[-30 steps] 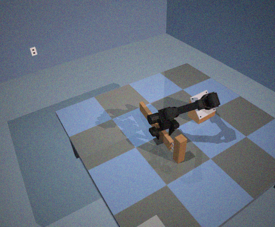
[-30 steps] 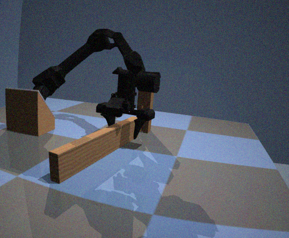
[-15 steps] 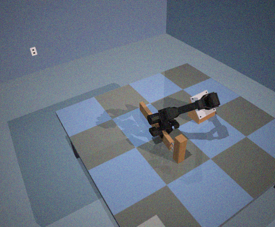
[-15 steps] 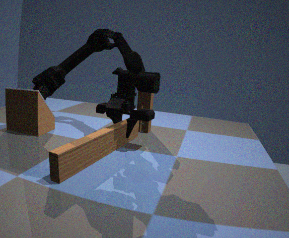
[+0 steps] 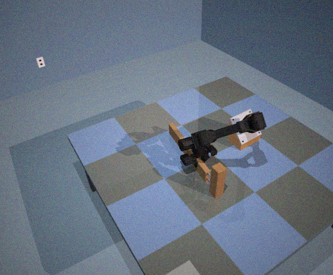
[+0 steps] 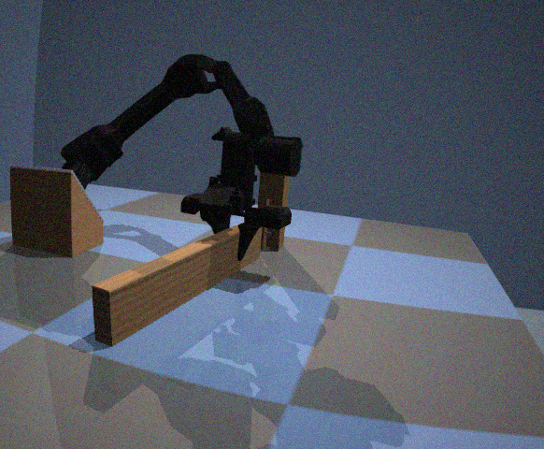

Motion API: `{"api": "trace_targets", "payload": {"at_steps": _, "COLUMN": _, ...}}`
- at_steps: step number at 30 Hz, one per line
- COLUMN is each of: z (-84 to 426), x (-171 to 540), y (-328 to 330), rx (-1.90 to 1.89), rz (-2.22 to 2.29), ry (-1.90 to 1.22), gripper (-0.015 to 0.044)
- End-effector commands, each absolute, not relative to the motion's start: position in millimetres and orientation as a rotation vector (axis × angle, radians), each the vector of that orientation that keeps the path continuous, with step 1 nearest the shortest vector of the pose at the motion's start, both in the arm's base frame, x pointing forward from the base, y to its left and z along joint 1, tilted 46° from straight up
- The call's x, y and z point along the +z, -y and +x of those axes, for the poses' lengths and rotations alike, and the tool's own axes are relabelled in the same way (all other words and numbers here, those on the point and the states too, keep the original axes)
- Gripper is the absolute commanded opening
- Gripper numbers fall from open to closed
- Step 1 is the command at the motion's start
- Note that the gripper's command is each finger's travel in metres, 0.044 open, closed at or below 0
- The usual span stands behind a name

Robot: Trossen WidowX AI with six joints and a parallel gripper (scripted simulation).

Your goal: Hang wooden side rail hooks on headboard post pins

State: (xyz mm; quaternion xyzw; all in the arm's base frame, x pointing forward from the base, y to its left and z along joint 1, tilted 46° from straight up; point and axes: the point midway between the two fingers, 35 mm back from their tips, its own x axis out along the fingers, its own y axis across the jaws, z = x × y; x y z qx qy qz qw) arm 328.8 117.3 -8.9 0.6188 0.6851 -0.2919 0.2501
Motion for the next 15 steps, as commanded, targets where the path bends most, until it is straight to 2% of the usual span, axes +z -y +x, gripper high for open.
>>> {"api": "trace_targets", "payload": {"at_steps": 1, "z": 333.1, "x": -8.6, "y": -118.2, "rx": -0.732, "rz": 1.655, "ry": -1.867, "gripper": 0.0}}
{"api": "trace_targets", "payload": {"at_steps": 15, "z": 341.2, "x": -8.3, "y": -119.1, "rx": -0.638, "rz": 1.599, "ry": -1.872, "gripper": 0.0}}
